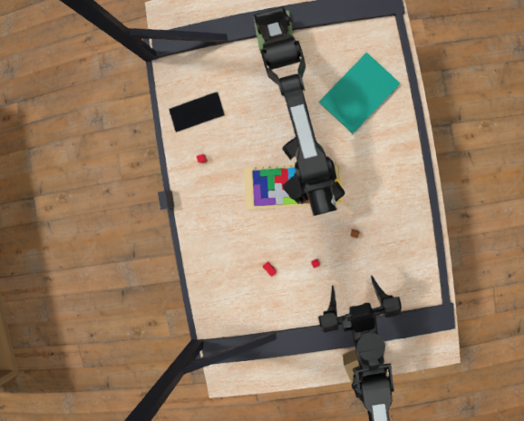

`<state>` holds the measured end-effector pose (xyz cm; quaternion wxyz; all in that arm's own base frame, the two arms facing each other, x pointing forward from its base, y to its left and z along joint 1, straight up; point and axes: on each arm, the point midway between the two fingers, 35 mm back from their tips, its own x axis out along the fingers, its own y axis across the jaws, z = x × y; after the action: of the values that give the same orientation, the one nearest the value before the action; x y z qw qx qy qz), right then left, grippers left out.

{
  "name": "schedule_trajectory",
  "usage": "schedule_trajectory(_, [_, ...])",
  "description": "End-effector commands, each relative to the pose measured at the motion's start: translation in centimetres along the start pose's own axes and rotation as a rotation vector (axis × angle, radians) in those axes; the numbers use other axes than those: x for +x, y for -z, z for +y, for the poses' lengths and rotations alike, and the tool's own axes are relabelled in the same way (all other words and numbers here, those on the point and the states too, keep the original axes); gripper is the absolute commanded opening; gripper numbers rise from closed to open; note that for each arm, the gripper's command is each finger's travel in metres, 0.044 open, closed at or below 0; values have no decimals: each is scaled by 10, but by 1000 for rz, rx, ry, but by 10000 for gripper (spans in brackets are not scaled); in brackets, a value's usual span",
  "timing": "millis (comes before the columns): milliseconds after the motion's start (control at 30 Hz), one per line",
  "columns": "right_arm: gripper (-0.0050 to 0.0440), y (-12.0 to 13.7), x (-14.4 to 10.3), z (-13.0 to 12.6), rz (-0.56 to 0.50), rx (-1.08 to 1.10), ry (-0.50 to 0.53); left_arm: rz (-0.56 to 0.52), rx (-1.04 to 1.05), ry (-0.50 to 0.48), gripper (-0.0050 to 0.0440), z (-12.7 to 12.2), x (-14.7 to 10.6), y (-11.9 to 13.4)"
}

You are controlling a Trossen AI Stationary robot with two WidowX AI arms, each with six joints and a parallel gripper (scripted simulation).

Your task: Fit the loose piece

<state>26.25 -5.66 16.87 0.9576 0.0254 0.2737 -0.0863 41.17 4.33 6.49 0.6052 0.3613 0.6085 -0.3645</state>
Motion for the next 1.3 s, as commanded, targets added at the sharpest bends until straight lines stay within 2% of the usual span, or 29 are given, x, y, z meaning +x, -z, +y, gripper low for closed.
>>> schedule_trajectory(0, [440, -4, -2, 0, -13, -3, 0, -12, 5, -35, -50, 28, -17, 9])
schedule_trajectory(167, [440, -4, -2, 0, -13, -3, 0, -11, 69, -36, -50, 28, -17, 9])
schedule_trajectory(300, [440, -4, -2, 0, -13, -3, 0, 0, 285, -38, -50, 28, -17, 8])
schedule_trajectory(367, [440, -4, -2, 0, -13, -3, 0, 0, 285, -38, -50, 28, -17, 8])
schedule_trajectory(633, [440, -4, -2, 0, -13, -3, 0, 6, 563, -39, -50, 27, -17, 7])
schedule_trajectory(933, [440, -4, -2, 0, -13, -3, 0, 7, 601, -31, -50, 25, -13, 8])
schedule_trajectory(1267, [440, -4, -2, 0, -13, -3, 0, 8, 599, -21, -50, 24, 10, 8])
